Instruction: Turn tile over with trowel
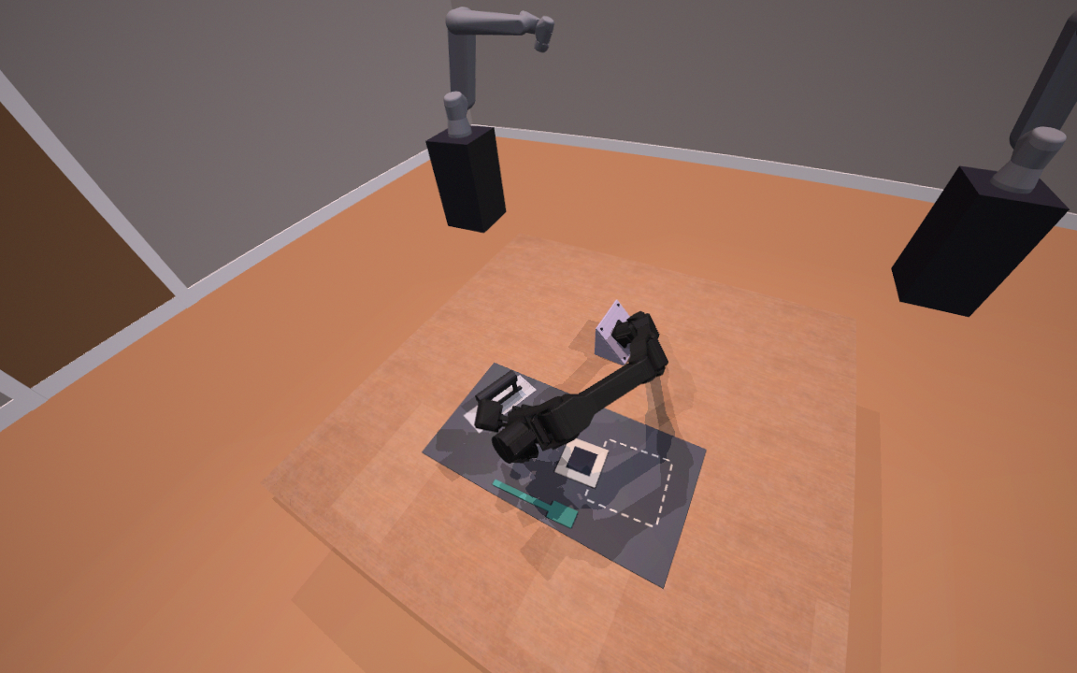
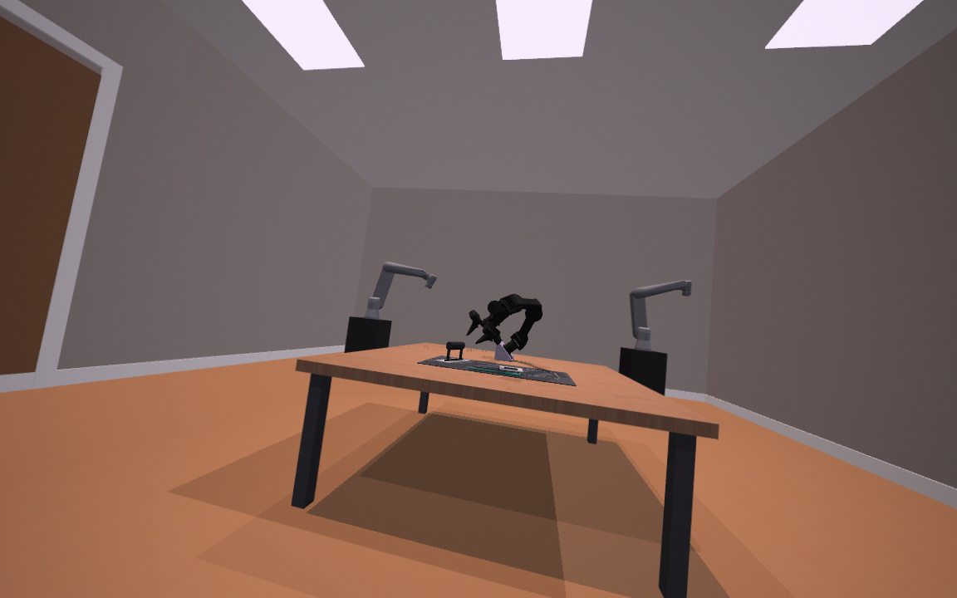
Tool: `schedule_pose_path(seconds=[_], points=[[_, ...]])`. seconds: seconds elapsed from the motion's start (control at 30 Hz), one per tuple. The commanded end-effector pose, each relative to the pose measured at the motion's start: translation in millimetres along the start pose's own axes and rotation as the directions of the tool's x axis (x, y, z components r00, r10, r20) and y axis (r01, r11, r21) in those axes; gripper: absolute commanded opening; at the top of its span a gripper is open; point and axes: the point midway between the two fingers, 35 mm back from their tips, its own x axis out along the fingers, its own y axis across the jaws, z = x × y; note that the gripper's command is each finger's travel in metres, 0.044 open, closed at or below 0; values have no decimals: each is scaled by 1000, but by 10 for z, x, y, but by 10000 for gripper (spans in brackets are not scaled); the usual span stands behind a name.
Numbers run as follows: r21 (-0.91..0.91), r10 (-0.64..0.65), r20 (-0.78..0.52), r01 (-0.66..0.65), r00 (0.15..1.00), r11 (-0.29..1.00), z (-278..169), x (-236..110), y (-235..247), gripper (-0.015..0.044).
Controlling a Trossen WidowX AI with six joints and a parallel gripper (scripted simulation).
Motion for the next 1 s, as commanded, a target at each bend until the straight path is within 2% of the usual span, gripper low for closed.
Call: schedule_pose_path(seconds=[0.0, 0.47, 0.97], points=[[80, 87, 15, -88, 996, 993, -154, 121, -56, 270], [358, 378, 127, -398, 917, 845, -730, 517, -153, 270], [569, 566, 365, -659, 739, 492, -1266, 784, -209, 270]])
